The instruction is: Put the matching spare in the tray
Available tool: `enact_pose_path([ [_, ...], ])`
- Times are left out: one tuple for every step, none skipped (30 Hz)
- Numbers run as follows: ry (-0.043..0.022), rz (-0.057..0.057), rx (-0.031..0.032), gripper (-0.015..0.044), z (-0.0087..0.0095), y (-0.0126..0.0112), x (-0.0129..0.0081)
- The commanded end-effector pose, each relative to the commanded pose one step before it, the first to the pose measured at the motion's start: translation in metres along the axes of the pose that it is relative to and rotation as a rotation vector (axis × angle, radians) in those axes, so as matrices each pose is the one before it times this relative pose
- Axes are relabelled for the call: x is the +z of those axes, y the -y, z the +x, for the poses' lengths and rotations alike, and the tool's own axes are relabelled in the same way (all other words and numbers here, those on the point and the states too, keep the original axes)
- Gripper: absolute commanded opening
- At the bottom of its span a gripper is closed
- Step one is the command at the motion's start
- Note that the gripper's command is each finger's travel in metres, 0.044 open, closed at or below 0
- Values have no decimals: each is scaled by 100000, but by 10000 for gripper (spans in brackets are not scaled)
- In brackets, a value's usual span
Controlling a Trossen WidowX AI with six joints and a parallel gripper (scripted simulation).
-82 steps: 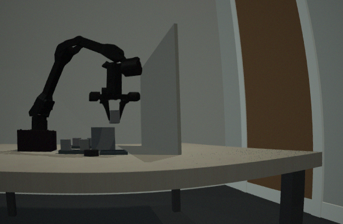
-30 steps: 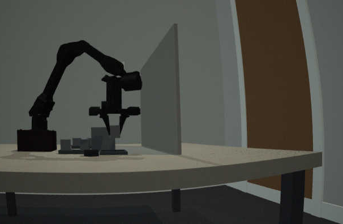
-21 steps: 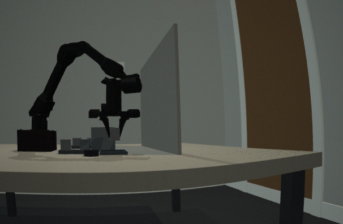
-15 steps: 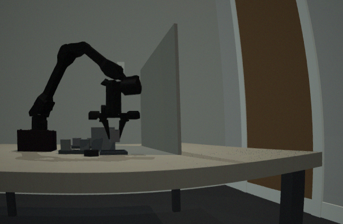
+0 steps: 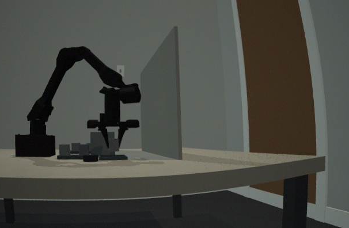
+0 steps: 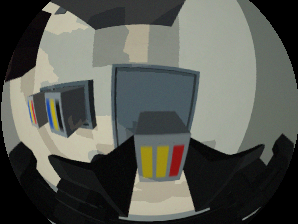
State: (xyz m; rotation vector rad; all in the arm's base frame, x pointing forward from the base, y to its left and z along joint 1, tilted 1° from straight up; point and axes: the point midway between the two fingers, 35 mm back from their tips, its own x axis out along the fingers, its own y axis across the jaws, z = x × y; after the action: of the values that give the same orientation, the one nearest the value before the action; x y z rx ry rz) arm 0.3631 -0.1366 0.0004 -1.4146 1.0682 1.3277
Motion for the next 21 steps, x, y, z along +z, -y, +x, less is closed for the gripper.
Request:
enact_pose_path([
  [854,-207,619,0,686,-279,273],
  [1,0,2,0,97,-18,13],
  [1,0,2,0,97,-19,13],
  [1,0,2,0,97,-19,13],
  [1,0,2,0,97,-19,13],
  [1,0,2,0,96,-19,13],
  [1,0,2,0,96,-20,13],
  [1,0,2,0,96,-20,14],
  [1,0,2,0,96,-20,14],
  [1,0,2,0,80,-17,12],
  [1,0,1,0,48,-10,7],
  [0,0,0,0,16,-3,2],
  [0,0,0,0,0,0,0],
  [0,0,0,0,0,0,0],
  [0,0,0,0,0,0,0],
  [-669,170,-346,26,-275,167,-195],
  [0,0,0,53,0,0,0],
  [0,0,0,79,0,0,0],
  [0,0,0,105,0,0,0],
  [0,0,0,131,0,0,0],
  [0,0,0,157,0,0,0],
])
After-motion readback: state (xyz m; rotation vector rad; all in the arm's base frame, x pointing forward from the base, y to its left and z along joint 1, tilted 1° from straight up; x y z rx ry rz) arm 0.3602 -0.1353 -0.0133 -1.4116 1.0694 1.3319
